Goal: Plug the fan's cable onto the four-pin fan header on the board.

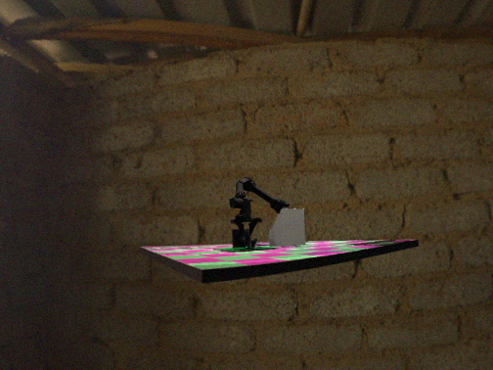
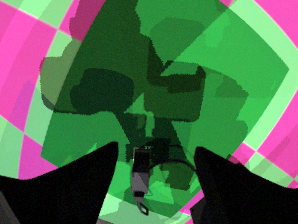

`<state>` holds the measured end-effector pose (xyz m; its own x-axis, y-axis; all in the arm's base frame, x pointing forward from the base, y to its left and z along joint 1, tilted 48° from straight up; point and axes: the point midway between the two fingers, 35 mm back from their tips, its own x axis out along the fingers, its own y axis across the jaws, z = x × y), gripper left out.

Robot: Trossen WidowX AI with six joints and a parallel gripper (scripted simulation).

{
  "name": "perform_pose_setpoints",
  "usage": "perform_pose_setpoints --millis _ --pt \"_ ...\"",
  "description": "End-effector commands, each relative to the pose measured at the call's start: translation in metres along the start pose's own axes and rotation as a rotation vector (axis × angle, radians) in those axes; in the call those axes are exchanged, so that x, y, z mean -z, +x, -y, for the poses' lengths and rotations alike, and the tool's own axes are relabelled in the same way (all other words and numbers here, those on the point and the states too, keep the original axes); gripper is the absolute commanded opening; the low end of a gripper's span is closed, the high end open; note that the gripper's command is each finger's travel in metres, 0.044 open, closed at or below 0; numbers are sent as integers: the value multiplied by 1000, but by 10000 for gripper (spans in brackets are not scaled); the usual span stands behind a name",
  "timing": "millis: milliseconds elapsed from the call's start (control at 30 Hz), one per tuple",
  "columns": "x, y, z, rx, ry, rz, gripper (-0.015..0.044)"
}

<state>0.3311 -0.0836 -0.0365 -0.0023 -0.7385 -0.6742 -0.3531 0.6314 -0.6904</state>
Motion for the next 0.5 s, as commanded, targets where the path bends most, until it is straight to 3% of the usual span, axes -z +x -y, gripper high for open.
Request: perform_pose_setpoints --millis 0,100,467 --pt "-43 1 0 -4 0 -2 260" --pt "-64 2 0 -4 1 -1 260" --pt "-66 2 0 -4 1 -1 260"
